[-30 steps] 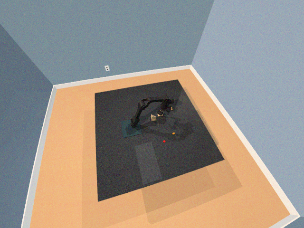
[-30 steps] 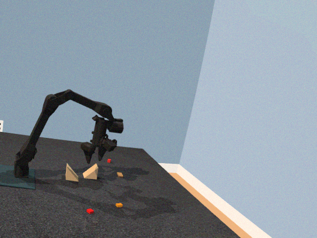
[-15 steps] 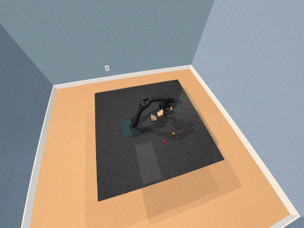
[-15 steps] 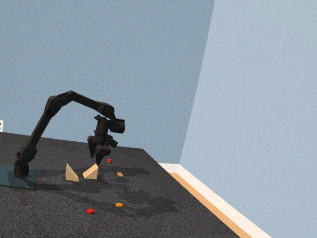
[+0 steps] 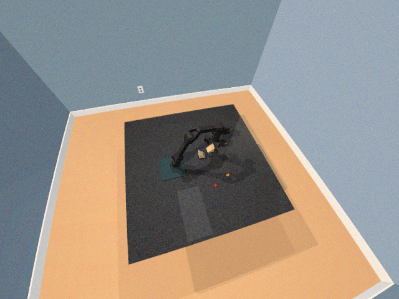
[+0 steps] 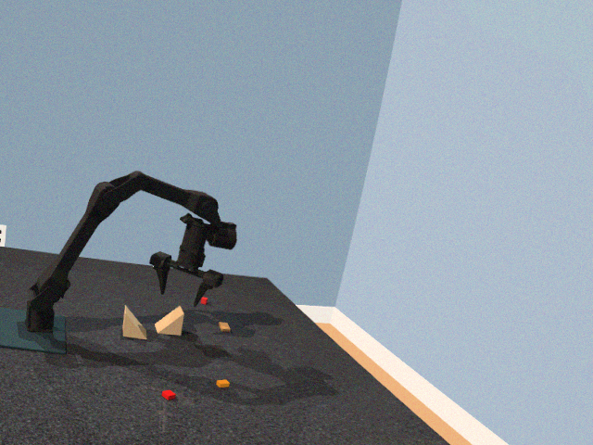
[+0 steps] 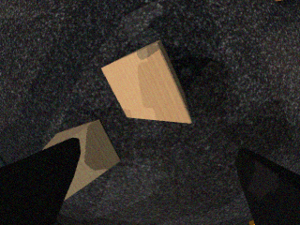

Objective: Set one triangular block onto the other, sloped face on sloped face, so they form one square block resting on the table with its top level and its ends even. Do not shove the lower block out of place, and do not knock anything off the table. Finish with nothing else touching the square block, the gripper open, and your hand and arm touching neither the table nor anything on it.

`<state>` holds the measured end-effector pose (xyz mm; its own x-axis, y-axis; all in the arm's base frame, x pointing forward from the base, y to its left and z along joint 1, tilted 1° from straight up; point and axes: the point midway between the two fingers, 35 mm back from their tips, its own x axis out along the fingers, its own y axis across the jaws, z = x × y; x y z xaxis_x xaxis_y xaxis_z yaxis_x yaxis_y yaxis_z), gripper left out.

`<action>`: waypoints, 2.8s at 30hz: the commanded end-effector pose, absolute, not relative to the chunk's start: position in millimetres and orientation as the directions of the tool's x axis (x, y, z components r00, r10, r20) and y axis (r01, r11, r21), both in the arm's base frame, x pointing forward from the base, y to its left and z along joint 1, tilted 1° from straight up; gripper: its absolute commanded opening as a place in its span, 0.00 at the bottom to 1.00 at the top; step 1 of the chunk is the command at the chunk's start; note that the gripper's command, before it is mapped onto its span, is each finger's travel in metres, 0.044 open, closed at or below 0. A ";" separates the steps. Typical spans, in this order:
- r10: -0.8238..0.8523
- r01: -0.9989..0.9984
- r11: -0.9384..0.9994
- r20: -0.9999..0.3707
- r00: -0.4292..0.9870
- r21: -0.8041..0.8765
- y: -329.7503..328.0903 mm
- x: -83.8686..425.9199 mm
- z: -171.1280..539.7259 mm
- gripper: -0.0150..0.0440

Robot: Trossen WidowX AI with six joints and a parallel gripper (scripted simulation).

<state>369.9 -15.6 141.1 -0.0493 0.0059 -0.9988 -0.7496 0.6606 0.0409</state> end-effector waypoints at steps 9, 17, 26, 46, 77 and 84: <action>0.036 -0.804 -0.594 -0.997 -0.062 0.029 -2.8 384.2 151.0 1.00; 0.040 -0.424 -0.906 -0.996 -0.076 -0.004 0.7 386.8 151.7 1.00; 0.042 -0.205 -0.978 -0.996 -0.081 -0.024 2.1 387.7 152.0 1.00; 0.041 -0.205 -0.979 -0.996 -0.085 -0.023 2.5 388.5 141.6 1.00; 0.037 -0.204 -0.979 -0.994 -0.106 -0.015 4.3 385.9 91.5 1.00; 0.036 -0.204 -0.979 -0.993 -0.111 -0.013 4.7 383.9 80.2 1.00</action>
<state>386.1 4.4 86.1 -0.1031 0.0357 -0.9940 -0.2033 -0.9790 -0.0140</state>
